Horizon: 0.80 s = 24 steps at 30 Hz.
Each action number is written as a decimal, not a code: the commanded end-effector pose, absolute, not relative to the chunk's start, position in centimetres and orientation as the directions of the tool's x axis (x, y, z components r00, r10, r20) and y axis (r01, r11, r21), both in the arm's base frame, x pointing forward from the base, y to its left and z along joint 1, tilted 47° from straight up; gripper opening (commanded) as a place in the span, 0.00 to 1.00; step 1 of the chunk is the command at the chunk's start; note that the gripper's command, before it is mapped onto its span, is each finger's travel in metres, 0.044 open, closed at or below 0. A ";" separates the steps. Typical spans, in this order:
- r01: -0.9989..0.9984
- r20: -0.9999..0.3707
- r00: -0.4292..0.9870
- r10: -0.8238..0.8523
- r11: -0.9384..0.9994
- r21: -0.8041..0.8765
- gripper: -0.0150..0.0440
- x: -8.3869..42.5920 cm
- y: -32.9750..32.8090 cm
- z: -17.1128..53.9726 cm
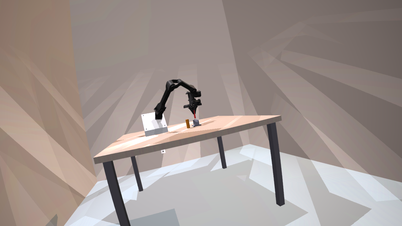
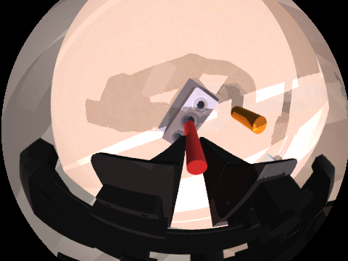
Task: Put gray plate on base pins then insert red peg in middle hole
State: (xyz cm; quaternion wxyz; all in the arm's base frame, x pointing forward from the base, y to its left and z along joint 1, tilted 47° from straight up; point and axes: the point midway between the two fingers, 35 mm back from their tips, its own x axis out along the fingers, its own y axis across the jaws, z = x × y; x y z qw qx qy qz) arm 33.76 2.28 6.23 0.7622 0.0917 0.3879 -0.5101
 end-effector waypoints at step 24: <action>0.850 -0.685 0.176 -0.707 0.460 -0.257 0.25 34.0 1.1 5.4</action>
